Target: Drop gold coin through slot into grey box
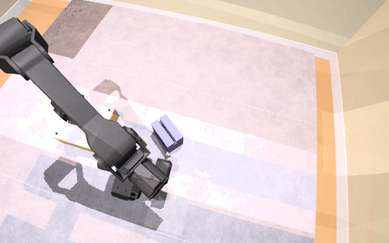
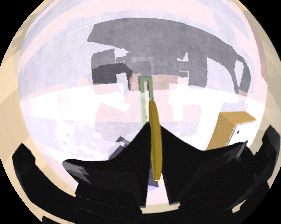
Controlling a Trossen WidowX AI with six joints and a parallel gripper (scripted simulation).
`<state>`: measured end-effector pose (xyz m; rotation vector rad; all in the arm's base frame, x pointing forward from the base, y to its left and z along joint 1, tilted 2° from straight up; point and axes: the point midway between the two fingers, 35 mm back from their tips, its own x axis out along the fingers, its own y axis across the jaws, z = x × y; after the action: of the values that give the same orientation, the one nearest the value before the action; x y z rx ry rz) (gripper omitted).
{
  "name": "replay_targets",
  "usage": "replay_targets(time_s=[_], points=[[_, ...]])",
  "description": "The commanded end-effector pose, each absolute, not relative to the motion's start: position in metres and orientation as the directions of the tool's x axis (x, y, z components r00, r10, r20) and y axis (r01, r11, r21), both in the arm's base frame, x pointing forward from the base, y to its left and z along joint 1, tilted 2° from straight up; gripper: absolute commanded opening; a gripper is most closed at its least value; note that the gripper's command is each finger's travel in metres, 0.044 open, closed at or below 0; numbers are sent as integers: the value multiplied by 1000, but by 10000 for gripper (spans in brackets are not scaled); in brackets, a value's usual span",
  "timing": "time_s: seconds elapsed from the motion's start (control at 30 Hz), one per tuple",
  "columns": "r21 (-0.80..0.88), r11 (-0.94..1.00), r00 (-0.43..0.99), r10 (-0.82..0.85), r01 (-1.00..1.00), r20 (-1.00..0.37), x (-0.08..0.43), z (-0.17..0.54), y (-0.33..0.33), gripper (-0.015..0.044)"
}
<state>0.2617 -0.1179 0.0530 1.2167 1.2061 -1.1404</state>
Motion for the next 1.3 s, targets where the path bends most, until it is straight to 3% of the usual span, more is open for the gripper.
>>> replay_targets(time_s=[0.0, 0.37, 0.97, 1.27], points=[[57, 39, 57, 11, 998, -998, 264, 65, -119, 0], [57, 61, 57, 11, 996, -998, 260, 85, -118, 0], [51, 616, 56, 10, 786, -998, 251, 85, -120, 0], [44, 773, 56, 10, 633, -998, 248, 85, -121, 0]])
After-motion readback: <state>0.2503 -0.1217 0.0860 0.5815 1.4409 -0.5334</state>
